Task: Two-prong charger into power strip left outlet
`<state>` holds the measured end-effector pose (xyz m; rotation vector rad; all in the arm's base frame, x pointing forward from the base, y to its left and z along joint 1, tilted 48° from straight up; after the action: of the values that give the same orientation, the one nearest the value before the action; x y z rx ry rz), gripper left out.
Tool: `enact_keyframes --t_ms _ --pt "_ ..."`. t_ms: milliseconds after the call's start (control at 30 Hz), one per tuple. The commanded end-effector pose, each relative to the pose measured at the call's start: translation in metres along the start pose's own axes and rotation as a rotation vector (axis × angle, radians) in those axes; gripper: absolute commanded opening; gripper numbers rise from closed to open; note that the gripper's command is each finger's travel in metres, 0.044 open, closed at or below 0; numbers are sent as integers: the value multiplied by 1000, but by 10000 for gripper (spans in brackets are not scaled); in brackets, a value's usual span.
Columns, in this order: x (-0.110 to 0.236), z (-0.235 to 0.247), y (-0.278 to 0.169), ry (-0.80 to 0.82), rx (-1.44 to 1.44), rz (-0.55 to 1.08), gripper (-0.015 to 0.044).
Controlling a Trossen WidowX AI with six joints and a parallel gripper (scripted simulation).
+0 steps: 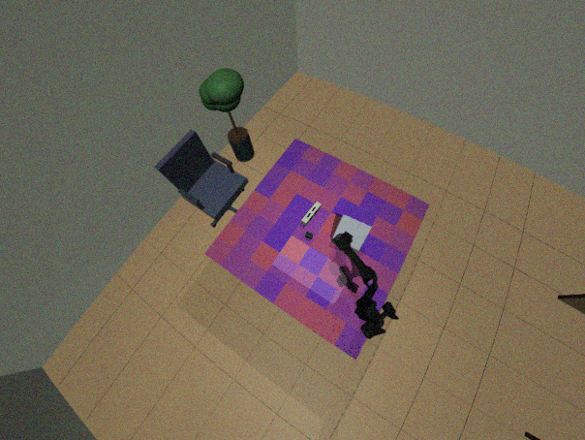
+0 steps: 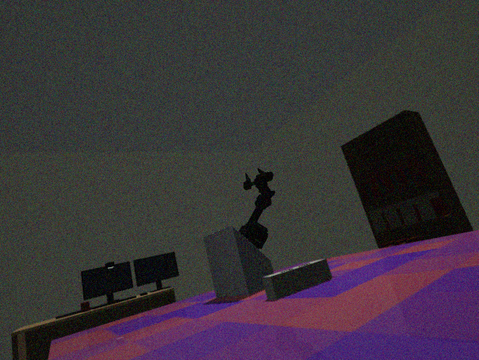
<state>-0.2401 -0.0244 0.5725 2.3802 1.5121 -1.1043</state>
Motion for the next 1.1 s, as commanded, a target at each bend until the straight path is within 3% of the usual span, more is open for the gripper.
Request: enact_keyframes --t_ms 0,467,1067 --pt "0 -1 1 -4 8 -1 426" --pt "2 -87 103 -354 593 -90 440" --pt "48 -159 238 -883 1243 -45 440"
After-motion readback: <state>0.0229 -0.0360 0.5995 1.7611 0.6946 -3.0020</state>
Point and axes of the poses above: the point midway between the two fingers, 35 mm back from their tips, its own x axis back along the fingers, its own z axis across the jaws, y = z × x, the point moved 8 cm from there along x, back along the fingers, and after that the axes turned 11 degrees about x, right-handed, at the moved point
